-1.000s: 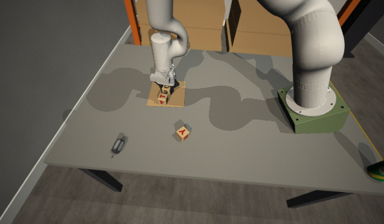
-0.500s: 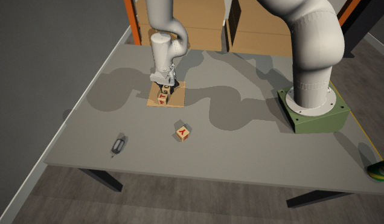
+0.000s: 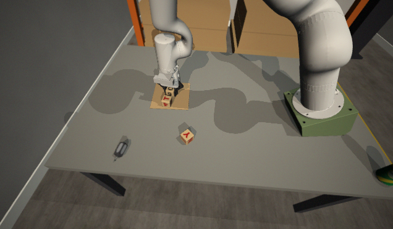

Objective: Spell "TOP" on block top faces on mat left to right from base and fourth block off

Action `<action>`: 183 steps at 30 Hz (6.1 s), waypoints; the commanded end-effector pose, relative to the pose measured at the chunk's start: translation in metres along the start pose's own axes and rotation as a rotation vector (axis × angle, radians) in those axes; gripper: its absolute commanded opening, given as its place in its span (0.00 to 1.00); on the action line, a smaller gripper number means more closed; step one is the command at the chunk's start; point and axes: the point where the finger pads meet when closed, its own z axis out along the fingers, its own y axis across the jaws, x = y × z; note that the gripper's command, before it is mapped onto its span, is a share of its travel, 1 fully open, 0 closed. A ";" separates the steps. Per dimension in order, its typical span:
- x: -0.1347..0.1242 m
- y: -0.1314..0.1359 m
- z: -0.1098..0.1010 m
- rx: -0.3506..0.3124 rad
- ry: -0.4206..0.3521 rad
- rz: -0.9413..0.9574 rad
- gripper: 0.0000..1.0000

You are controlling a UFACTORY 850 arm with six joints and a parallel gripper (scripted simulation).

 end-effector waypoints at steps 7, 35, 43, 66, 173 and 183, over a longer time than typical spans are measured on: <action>0.000 0.001 -0.001 -0.002 0.000 0.000 0.44; 0.000 0.001 -0.001 -0.002 0.000 0.000 0.44; 0.000 0.001 0.000 -0.002 0.000 0.000 0.44; 0.000 0.001 0.004 -0.002 0.000 0.000 0.44; 0.000 0.001 -0.086 -0.002 0.000 0.000 1.00; 0.000 0.001 -0.102 -0.002 0.000 0.000 1.00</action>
